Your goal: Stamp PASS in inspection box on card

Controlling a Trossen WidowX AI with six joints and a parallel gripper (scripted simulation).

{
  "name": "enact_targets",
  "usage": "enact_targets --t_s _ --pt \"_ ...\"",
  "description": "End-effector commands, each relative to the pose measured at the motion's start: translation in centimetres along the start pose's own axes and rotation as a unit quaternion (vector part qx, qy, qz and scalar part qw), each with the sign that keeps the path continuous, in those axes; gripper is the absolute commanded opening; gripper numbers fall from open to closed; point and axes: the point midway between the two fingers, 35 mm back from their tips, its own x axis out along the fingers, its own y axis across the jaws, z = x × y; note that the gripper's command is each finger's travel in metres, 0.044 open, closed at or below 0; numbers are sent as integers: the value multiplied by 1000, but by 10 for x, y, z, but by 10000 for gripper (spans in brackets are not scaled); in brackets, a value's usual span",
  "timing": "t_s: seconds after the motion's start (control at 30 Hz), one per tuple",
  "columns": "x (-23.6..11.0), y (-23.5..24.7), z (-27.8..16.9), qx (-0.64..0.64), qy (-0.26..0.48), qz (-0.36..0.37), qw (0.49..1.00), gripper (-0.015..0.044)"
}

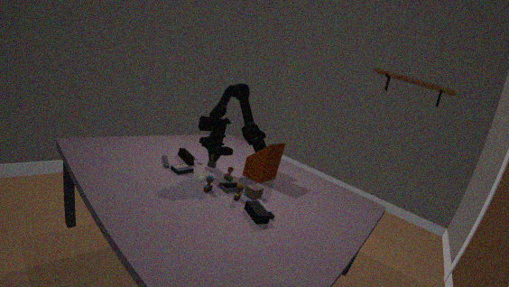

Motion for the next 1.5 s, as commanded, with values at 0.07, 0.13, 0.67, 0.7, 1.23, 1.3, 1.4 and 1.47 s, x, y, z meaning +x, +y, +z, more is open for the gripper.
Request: enact_targets --t_s 0.07,0.13,0.67,0.7,1.23,1.3,1.4,1.47 --pt "-3 -1 0 3 0 -2 1000 0" --pt "-4 -1 0 3 0 -2 1000 0" --pt "-11 0 1 2 0 -1 1000 0" --pt "-12 0 1 2 0 -1 1000 0" --pt "-19 0 1 2 0 0 1000 0" --pt "-20 0 1 2 0 0 1000 0" --pt "-22 0 1 2 0 0 1000 0" --pt "-23 0 1 2 0 0 1000 0"
